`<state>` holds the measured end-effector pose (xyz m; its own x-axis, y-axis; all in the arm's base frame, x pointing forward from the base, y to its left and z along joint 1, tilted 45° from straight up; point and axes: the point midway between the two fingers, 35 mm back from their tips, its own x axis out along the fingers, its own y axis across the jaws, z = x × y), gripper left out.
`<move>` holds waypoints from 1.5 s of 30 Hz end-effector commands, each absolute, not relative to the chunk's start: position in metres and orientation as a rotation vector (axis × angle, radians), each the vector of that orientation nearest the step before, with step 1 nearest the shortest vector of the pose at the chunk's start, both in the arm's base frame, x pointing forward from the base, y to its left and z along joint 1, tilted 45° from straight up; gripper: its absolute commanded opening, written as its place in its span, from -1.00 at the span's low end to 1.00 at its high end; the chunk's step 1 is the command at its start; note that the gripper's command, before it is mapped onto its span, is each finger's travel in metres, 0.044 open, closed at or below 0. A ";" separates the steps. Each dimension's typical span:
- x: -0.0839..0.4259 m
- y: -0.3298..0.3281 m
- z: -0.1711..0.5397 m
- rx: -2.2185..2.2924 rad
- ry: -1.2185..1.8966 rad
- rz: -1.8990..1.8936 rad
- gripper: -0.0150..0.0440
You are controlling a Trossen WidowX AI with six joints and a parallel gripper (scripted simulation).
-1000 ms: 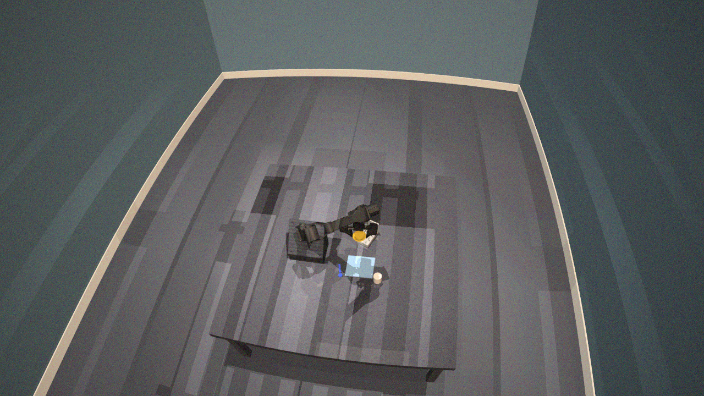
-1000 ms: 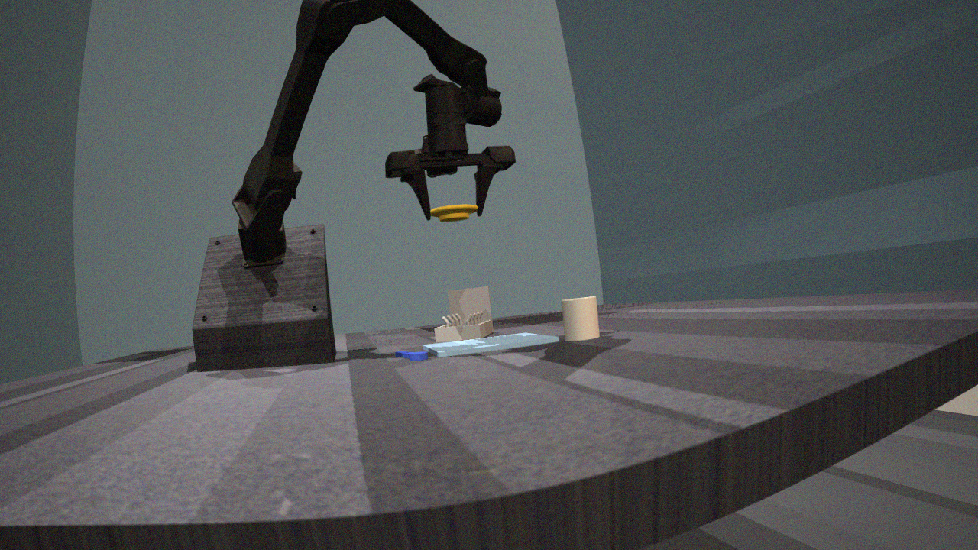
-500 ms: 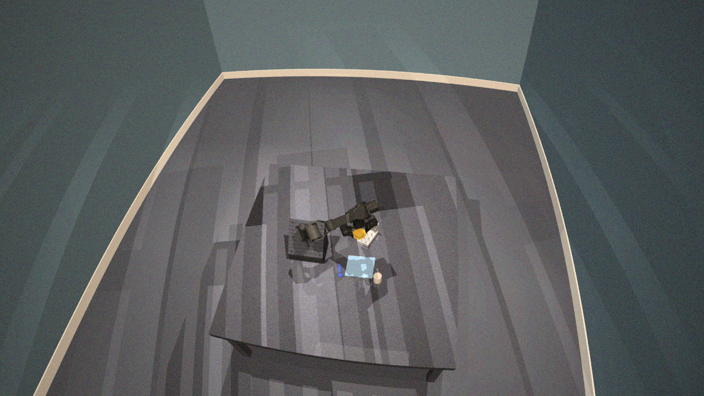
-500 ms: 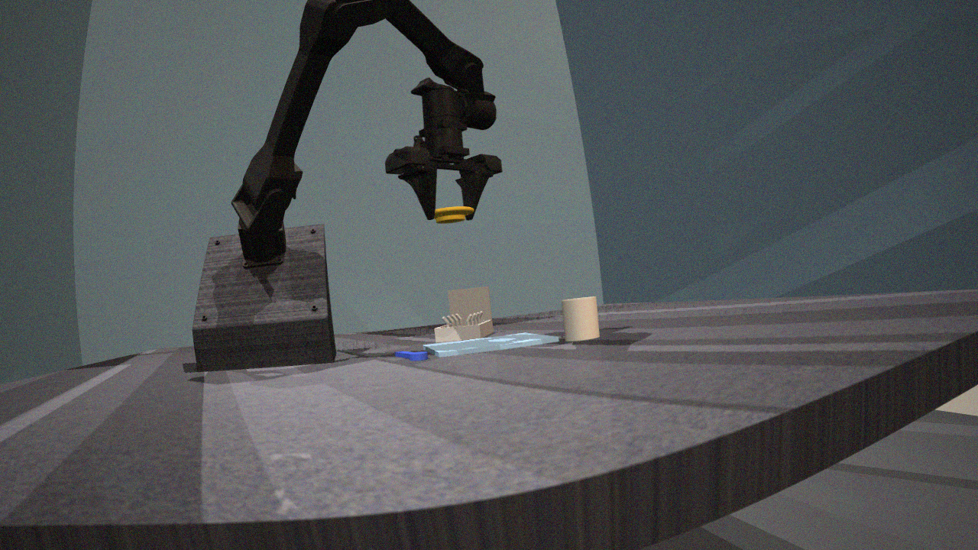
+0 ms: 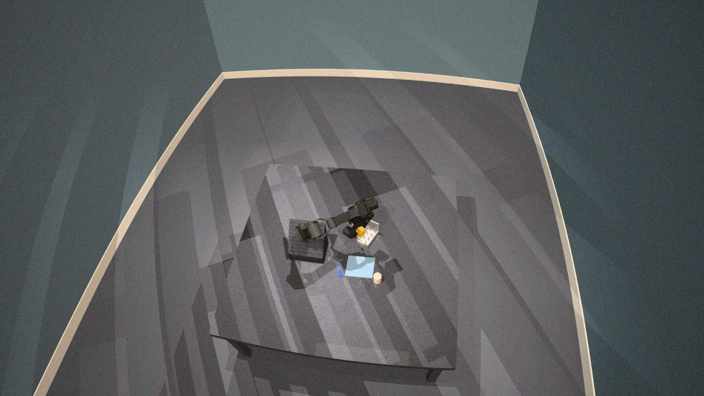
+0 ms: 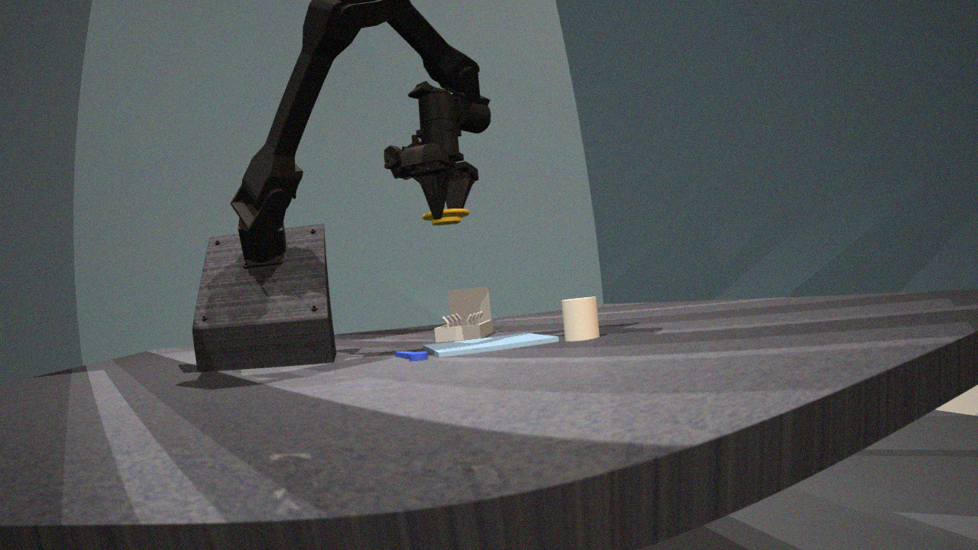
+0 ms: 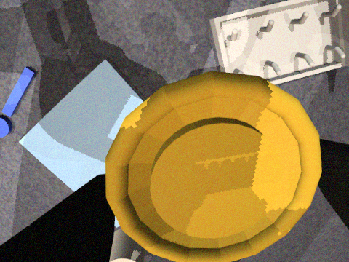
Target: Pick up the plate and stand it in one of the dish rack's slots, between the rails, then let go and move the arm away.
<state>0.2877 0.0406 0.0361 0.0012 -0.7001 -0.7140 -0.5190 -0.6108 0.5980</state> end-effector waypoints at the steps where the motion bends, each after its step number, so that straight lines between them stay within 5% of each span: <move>1: 0.287 0.044 0.033 2.039 -1.174 -1.700 -0.49; 45: 0.274 -0.009 -0.072 2.331 -1.578 -2.780 -0.49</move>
